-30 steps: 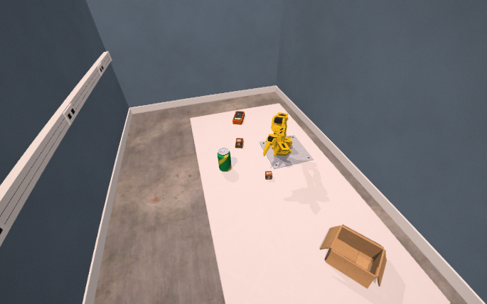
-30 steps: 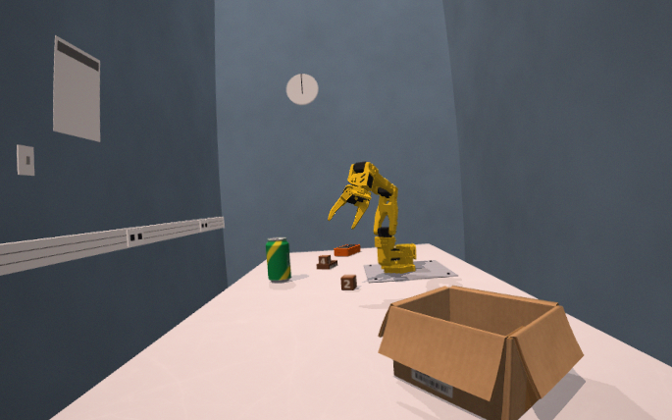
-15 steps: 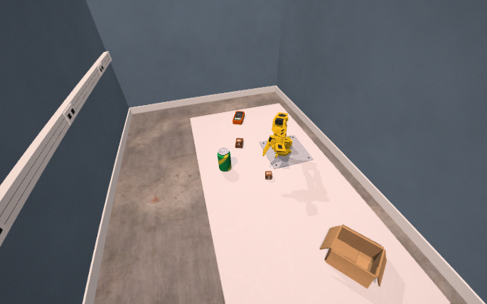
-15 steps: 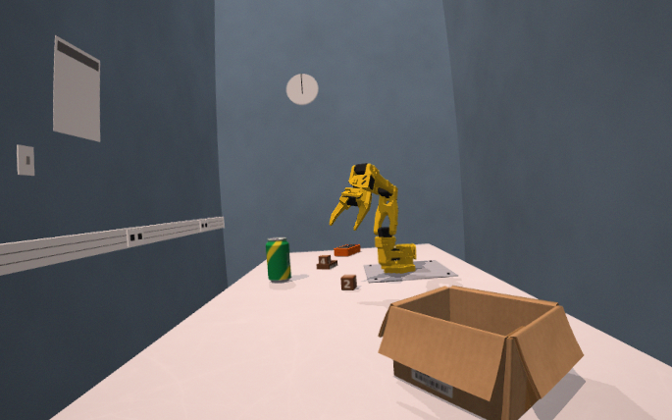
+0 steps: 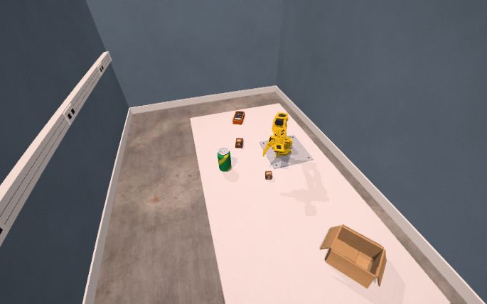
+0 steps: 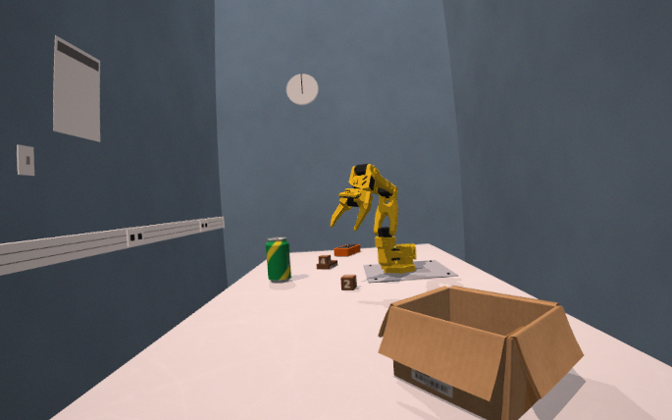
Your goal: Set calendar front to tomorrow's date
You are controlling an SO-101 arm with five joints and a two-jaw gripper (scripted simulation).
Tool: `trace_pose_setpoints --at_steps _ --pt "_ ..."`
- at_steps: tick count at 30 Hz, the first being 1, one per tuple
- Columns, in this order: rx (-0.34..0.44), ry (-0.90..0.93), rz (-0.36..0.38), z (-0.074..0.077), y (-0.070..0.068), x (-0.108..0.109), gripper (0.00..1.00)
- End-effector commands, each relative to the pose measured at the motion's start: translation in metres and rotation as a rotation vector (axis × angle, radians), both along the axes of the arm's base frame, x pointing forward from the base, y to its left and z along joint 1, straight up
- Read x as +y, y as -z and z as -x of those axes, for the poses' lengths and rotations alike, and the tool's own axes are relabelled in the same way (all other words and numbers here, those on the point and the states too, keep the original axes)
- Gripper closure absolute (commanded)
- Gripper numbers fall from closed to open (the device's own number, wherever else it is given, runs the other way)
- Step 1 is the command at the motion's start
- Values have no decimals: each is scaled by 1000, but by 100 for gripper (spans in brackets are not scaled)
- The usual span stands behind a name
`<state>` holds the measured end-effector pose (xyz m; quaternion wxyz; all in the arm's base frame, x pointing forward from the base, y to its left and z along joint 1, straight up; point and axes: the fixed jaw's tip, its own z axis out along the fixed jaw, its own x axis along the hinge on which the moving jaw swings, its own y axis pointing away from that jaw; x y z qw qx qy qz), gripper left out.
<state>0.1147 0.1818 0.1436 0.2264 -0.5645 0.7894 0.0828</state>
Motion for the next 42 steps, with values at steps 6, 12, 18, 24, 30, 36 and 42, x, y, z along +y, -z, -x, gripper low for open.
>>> trace_pose_setpoints --at_steps 6,12,18,24,30,36,42 --pt "14 0 9 2 4 1 65" --pt "67 0 89 1 22 2 65" --pt "147 1 210 2 49 1 65" --pt "227 1 330 5 75 -4 65" --pt "280 1 410 8 92 -8 65" --pt "285 1 418 9 94 -9 65" --pt "285 1 418 9 94 -9 65"
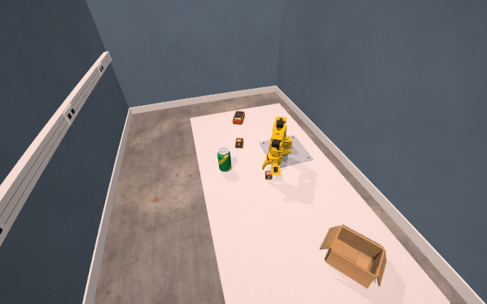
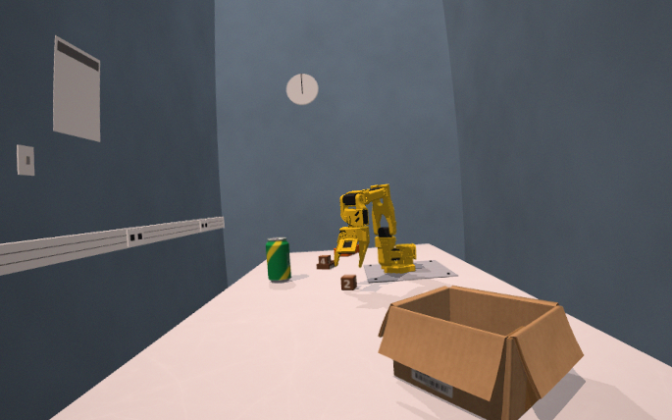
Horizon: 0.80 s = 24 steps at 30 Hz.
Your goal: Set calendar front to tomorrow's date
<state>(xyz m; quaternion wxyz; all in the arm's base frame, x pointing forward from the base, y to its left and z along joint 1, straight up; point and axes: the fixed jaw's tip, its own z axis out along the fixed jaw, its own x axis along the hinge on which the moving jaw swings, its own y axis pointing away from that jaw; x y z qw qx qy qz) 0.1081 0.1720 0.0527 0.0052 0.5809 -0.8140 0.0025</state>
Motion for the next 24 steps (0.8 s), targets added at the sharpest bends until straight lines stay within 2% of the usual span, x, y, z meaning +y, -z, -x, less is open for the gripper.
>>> trace_pose_setpoints --at_steps 1,24 --pt "5 0 6 2 3 1 65" --pt "1 0 -1 1 2 2 65"
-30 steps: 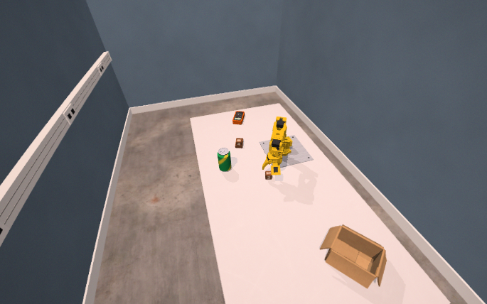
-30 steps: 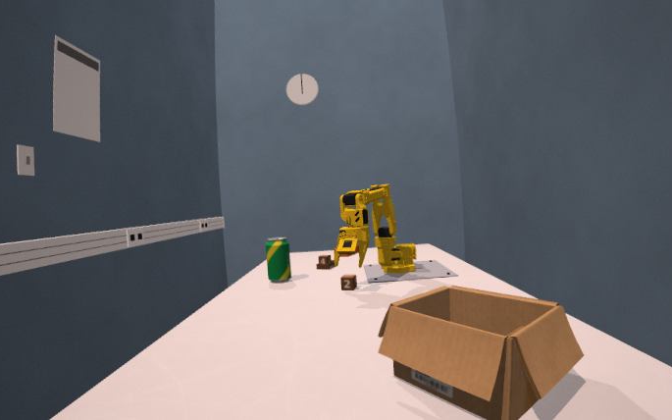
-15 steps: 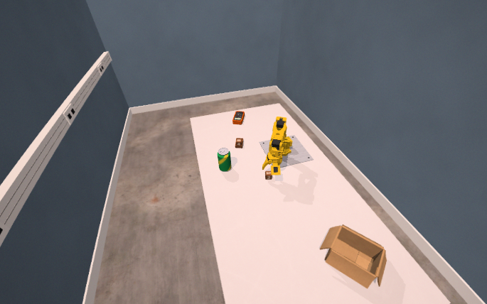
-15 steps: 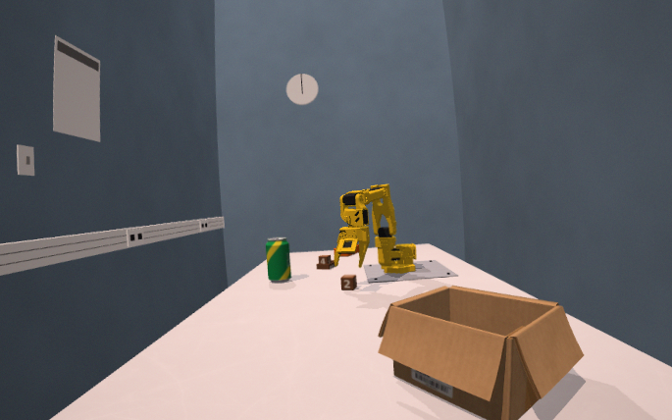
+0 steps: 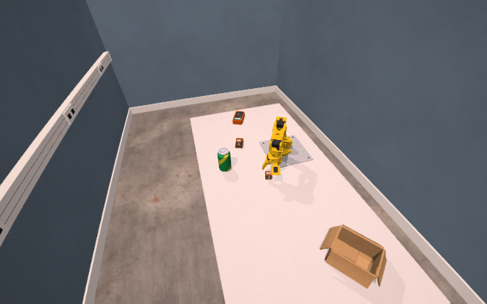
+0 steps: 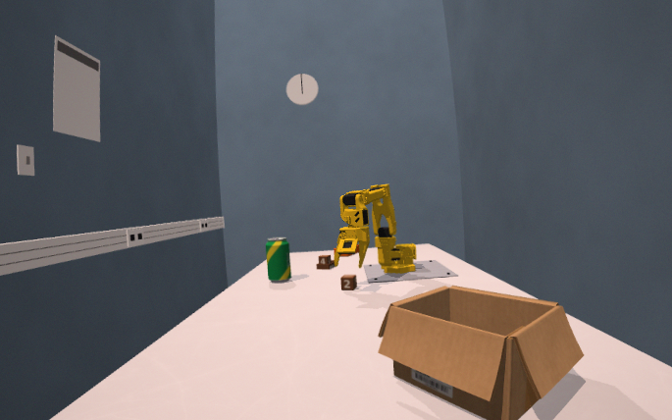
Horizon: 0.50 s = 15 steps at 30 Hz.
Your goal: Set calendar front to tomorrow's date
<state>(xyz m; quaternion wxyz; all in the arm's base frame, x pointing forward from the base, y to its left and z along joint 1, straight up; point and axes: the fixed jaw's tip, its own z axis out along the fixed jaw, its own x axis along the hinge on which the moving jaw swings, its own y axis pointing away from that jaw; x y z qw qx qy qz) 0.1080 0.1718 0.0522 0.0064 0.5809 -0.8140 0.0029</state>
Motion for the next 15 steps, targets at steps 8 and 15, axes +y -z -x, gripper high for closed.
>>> trace_pose_setpoints --at_steps 8,15 --pt "-1 0 -3 1 2 2 65" --pt "-1 0 -3 1 5 3 65"
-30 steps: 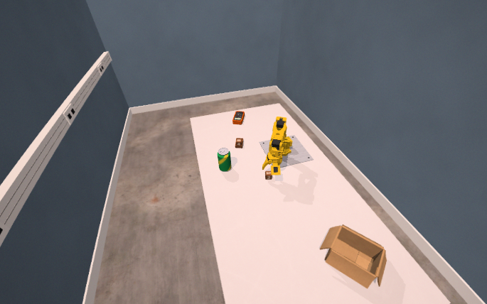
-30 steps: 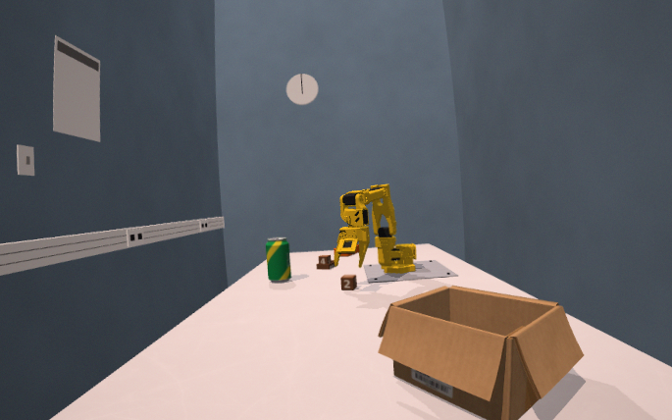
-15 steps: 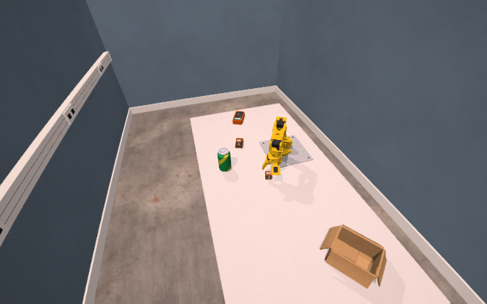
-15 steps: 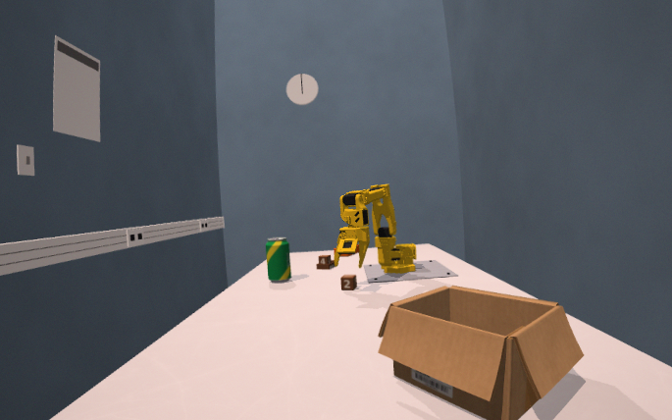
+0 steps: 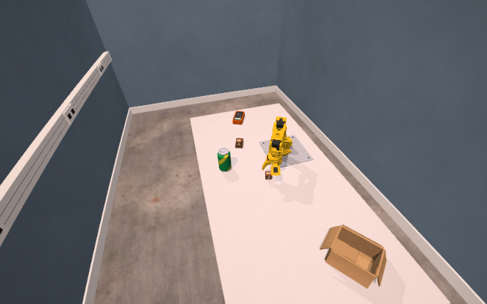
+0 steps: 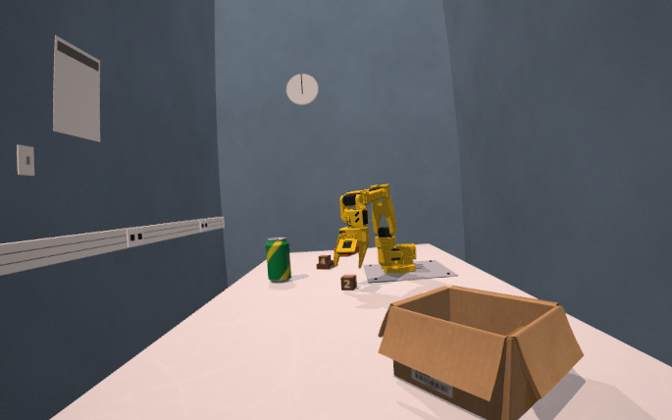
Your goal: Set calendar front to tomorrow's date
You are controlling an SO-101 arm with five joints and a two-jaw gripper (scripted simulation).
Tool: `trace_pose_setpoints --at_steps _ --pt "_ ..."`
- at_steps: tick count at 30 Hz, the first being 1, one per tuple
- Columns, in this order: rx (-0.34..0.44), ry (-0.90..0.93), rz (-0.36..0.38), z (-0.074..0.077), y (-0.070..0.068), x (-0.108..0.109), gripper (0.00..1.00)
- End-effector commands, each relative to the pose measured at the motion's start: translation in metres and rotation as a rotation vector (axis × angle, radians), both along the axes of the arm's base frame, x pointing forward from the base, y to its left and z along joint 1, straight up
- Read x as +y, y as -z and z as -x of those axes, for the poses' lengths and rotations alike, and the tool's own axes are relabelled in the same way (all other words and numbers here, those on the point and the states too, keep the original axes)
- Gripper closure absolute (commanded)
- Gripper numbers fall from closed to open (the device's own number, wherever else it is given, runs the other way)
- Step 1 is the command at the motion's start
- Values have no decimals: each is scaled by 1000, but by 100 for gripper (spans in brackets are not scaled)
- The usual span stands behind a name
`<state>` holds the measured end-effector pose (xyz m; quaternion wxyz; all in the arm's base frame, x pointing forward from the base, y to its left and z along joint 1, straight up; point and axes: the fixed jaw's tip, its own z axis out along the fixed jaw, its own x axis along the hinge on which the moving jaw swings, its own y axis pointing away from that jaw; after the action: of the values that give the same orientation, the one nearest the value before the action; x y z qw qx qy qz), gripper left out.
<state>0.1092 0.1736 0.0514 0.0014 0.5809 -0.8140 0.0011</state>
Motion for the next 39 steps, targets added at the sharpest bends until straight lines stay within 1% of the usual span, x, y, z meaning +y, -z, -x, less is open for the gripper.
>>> trace_pose_setpoints --at_steps 1,4,6,21,23,31,39 --pt "5 0 6 2 5 1 65" --pt "5 0 6 2 9 1 65" --pt "5 0 6 2 9 1 65" --pt "5 0 6 2 32 1 65" --pt "5 0 6 2 32 1 65" --pt "5 0 6 3 39 0 65" --pt "5 0 6 3 40 0 65"
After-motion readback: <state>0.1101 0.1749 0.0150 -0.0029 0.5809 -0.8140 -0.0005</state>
